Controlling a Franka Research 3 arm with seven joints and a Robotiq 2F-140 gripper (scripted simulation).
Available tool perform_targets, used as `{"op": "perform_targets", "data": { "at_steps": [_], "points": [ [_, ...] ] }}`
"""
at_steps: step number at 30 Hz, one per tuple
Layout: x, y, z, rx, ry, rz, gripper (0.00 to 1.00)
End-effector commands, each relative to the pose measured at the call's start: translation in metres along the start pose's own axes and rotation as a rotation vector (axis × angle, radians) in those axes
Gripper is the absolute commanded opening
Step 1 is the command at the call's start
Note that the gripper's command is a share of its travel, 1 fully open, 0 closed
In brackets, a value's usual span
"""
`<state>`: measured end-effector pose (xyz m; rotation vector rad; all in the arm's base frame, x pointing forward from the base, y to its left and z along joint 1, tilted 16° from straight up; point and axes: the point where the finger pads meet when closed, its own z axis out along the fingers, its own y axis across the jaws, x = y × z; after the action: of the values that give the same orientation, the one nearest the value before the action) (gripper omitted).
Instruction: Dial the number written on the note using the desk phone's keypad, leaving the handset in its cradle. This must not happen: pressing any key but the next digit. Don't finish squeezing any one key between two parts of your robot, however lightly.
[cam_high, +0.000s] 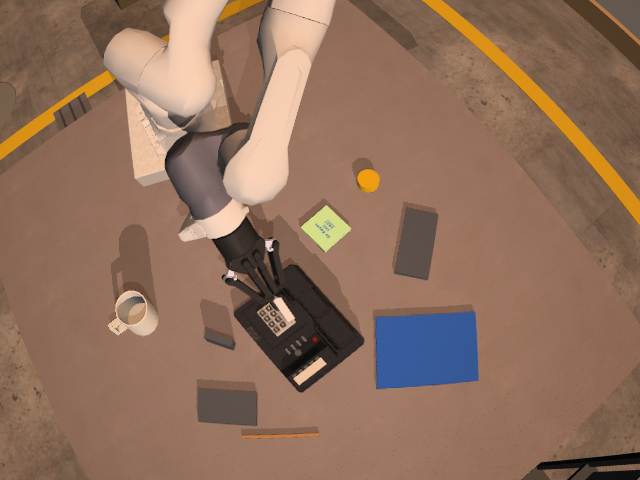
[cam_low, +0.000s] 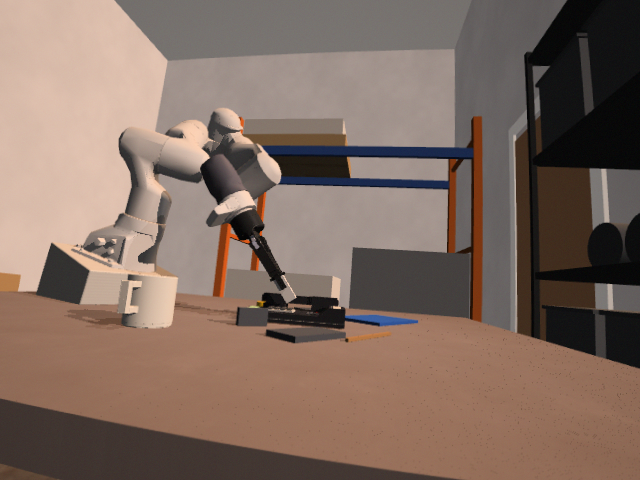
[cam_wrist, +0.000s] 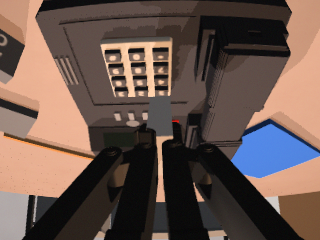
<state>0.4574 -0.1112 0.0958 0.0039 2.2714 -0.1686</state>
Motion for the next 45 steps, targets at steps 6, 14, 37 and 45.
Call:
{"op": "perform_targets", "data": {
  "at_steps": [6,14,37,45],
  "points": [
    [-0.008,0.001,0.007,0.011,0.011,0.013,0.0],
    [-0.007,0.001,0.009,0.011,0.011,0.013,0.0],
    [-0.003,0.001,0.014,0.011,0.011,0.013,0.0],
    [-0.002,0.001,0.015,0.011,0.011,0.013,0.0]
  ]
}}
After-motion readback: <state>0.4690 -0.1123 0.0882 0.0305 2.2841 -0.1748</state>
